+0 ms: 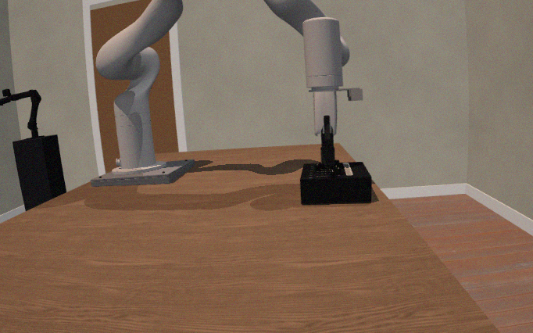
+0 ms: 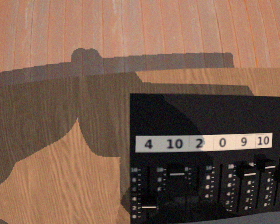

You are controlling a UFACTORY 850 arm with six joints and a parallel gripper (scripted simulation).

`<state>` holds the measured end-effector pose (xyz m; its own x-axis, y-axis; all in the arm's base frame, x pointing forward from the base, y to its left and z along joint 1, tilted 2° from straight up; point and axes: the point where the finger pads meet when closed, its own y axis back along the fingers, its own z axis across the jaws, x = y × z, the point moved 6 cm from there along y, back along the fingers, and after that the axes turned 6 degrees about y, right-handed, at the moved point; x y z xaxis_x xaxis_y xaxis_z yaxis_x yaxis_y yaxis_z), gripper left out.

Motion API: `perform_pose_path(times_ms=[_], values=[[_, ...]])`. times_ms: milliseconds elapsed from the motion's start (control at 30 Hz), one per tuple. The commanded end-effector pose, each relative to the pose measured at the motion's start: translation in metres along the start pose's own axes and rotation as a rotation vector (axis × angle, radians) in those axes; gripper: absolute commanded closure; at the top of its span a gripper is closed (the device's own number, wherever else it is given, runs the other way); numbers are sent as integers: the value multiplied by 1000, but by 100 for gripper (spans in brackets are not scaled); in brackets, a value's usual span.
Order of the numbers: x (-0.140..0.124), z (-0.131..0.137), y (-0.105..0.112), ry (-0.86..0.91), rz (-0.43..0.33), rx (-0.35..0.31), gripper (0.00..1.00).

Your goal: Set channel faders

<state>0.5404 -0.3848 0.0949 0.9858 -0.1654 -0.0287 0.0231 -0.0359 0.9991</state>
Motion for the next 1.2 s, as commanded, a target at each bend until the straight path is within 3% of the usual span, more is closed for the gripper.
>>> perform_pose_path(times_ms=[0,1167], values=[[2,0,1,0,5,-2,100],[-4,0,4,0,5,-2,100]])
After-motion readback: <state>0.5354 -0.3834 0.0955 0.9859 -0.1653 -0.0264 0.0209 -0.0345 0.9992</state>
